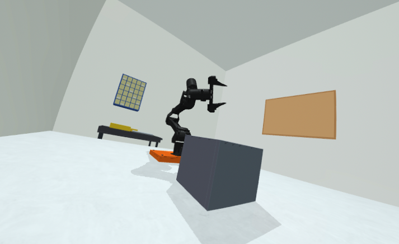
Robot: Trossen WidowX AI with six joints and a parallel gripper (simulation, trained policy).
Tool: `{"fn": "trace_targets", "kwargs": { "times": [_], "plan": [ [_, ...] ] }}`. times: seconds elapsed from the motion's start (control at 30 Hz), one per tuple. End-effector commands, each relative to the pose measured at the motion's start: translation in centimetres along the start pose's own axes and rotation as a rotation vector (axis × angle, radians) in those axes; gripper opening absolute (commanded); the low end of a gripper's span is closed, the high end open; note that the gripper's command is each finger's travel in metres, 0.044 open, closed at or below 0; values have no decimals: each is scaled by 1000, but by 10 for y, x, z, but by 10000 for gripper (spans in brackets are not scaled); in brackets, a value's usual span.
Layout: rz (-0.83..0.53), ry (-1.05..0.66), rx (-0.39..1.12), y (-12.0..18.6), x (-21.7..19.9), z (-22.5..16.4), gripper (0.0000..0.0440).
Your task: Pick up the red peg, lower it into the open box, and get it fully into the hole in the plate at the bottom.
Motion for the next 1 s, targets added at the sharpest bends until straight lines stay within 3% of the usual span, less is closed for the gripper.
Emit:
{"fn": "trace_targets", "kwargs": {
  "times": [0.0,0.97],
  "plan": [
    [5,-108,10,-3,-3,-3,440],
    [125,-1086,214,-27,9,-32,440]
  ]
}}
Point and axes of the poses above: the point midway between the two fingers, 35 mm back from their tips, its own y axis back along the fingers, its own x axis across the jaws, z = x × y, the point moved 3 cm from there along y, back along the fingers, and after that the axes turned 6 degrees about y, right-handed, at the moved point
